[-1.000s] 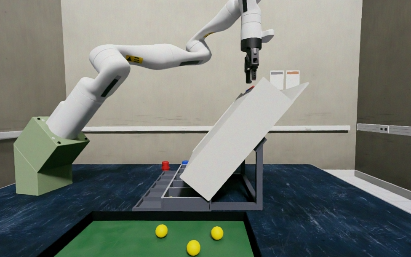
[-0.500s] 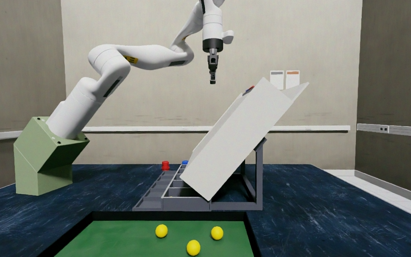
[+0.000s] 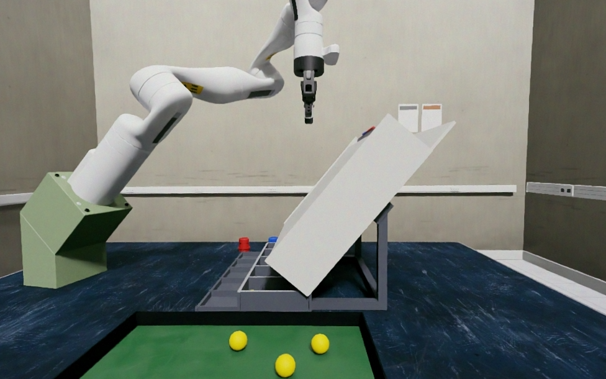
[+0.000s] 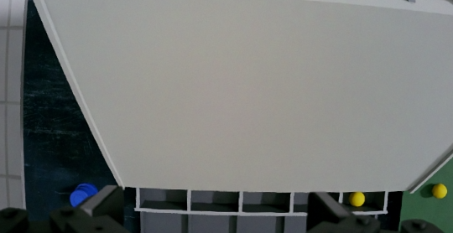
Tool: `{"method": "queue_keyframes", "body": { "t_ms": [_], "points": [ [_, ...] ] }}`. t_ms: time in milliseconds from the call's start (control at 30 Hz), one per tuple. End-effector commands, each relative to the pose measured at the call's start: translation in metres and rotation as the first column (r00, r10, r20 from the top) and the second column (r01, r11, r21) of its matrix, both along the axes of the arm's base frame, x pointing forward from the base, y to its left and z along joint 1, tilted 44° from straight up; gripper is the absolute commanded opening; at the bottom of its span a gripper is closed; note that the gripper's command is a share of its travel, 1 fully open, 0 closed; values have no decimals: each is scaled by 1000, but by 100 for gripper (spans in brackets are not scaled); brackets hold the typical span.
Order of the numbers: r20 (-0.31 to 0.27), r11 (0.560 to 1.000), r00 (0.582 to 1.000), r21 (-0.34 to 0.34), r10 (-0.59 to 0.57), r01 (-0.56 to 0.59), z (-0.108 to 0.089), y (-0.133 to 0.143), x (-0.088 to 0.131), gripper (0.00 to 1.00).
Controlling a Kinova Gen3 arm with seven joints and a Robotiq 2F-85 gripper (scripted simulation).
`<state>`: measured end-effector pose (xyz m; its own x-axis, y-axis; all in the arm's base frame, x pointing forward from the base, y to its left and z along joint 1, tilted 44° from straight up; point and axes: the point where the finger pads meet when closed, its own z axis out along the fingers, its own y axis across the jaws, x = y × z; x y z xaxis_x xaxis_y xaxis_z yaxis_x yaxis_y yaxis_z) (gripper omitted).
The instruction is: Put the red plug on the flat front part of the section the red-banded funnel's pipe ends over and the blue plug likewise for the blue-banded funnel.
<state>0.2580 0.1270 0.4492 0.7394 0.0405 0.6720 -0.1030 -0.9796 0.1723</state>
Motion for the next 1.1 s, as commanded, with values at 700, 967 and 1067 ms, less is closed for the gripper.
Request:
{"method": "queue_keyframes", "body": {
  "t_ms": [700,967,1067],
  "points": [
    [0,1000,1000,0,1,-1,-135,-95,-47,100],
    [0,1000,1000,0,1,-1,-135,-95,-47,100],
    [0,1000,1000,0,1,-1,-135,-95,-47,100]
  ]
}}
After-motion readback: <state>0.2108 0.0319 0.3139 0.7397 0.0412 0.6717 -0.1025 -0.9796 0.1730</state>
